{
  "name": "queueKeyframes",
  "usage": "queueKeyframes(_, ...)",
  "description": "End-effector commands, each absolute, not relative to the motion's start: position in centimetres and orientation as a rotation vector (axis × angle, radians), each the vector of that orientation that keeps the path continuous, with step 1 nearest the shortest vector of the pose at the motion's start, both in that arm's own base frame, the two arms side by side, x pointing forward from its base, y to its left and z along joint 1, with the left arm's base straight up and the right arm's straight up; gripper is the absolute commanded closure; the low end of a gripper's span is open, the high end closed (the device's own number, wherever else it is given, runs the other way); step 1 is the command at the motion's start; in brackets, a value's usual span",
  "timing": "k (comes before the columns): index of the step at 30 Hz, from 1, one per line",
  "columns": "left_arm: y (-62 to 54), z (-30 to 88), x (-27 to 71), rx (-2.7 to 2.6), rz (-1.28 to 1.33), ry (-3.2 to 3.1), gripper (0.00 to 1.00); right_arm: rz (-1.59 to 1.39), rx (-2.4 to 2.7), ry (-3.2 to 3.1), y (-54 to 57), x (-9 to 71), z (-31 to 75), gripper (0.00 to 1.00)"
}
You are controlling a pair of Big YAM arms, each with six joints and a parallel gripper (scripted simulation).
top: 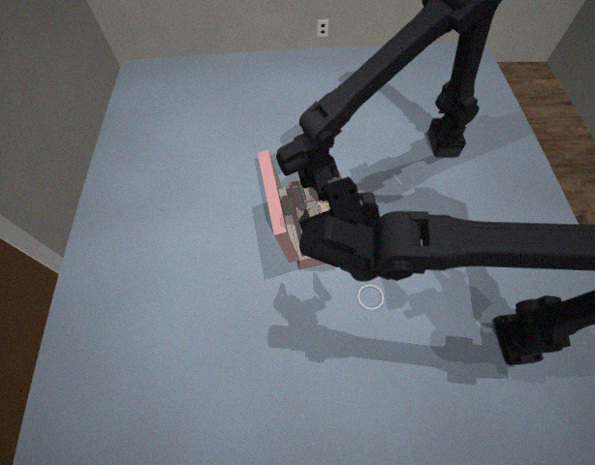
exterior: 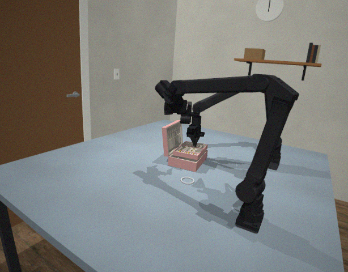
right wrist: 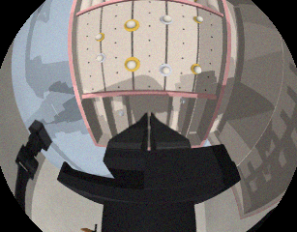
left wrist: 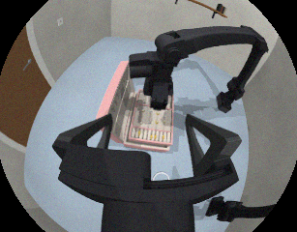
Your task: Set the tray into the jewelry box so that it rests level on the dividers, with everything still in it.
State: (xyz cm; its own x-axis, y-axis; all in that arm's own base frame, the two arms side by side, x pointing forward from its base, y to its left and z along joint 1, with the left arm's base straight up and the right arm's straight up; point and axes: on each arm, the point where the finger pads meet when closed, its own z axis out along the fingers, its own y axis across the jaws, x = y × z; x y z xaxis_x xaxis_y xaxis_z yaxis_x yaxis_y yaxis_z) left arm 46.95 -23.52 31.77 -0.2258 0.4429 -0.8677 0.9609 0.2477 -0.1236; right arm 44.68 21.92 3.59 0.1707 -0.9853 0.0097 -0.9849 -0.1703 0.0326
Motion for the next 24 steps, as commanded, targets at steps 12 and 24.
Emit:
queueKeyframes(12, -23.6, 33.7, 47.4, 1.295, -0.881, 1.754, 0.0, 0.022, 2.459, -2.031, 24.0, 47.9, 5.5, 1.0)
queueKeyframes(24, -23.6, 33.7, 47.4, 1.295, -0.881, 1.754, 0.0, 0.018, 2.451, -2.033, 24.3, 48.1, 5.6, 1.0)
